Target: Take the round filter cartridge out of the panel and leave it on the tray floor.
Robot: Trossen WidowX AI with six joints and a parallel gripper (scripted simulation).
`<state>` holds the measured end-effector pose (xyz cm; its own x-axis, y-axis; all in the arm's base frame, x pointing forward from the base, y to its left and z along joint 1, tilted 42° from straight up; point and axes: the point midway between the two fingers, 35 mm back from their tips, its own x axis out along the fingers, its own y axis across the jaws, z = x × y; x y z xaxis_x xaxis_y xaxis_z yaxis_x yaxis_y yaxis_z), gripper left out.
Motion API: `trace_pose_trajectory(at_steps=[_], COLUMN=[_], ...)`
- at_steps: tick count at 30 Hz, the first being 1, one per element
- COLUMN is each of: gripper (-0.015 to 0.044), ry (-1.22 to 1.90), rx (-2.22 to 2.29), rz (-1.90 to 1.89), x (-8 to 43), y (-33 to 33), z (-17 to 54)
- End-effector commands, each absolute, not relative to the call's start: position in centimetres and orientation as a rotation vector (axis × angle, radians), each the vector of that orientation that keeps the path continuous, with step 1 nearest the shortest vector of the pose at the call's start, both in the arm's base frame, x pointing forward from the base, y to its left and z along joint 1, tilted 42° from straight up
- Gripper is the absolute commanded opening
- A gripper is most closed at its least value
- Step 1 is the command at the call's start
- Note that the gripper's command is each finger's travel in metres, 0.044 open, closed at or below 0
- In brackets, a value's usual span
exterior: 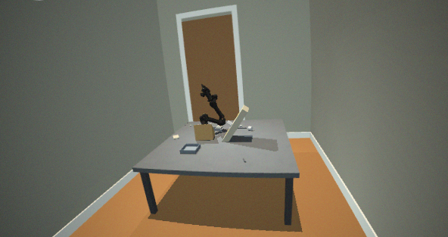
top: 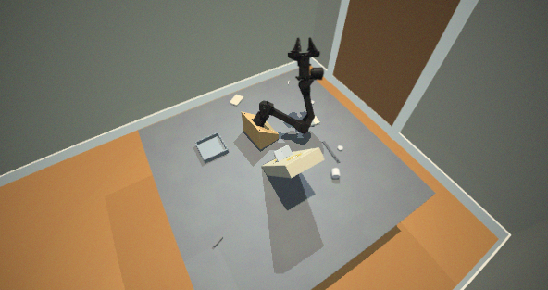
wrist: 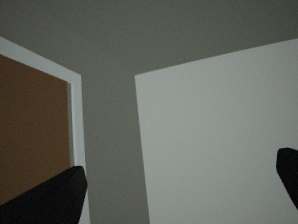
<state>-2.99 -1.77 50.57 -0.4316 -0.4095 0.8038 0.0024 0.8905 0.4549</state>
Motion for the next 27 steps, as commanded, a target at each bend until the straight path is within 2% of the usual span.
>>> trace_pose_trajectory(at_steps=[1, 6, 11, 20, 27], gripper=[0.0374, 0.0242, 0.0111, 0.0106, 0.0106], ry=[-1.971, -1.897, -1.735, -1.264, -0.845], rx=[0.31, 0.649, 1.035, 1.661, 1.945], rz=[-0.48, -0.563, -0.632, -0.684, -0.695], x=[-3.1, -4.7, -3.7, 4.3, 11.9], y=[-2.0, -9.1, -16.8, -26.5, -27.7], z=[50.5, 48.9, 45.6, 36.8, 30.2])
